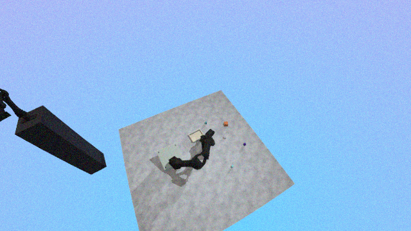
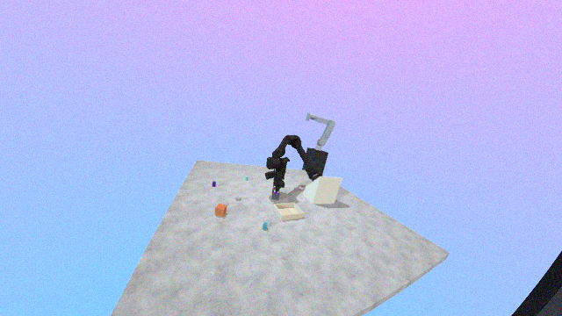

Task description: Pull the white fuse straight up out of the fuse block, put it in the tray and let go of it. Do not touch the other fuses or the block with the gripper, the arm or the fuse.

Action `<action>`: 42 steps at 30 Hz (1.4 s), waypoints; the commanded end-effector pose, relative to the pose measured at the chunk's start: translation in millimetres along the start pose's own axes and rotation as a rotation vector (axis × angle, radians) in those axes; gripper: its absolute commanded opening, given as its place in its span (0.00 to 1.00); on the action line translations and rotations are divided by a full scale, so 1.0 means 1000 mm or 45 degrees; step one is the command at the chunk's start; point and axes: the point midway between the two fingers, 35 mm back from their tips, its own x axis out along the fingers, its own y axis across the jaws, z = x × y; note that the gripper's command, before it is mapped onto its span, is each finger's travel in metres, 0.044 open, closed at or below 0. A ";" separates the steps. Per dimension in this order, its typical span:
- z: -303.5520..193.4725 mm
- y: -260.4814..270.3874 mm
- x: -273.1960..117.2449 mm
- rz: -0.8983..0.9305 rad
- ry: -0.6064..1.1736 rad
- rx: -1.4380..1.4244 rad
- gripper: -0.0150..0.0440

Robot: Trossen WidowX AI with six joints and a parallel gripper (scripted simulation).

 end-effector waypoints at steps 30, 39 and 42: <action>0.000 0.000 -0.016 -0.001 0.002 0.001 0.25; 0.000 0.000 -0.020 -0.002 0.002 0.001 0.25; 0.000 0.000 -0.022 -0.002 0.002 0.000 0.25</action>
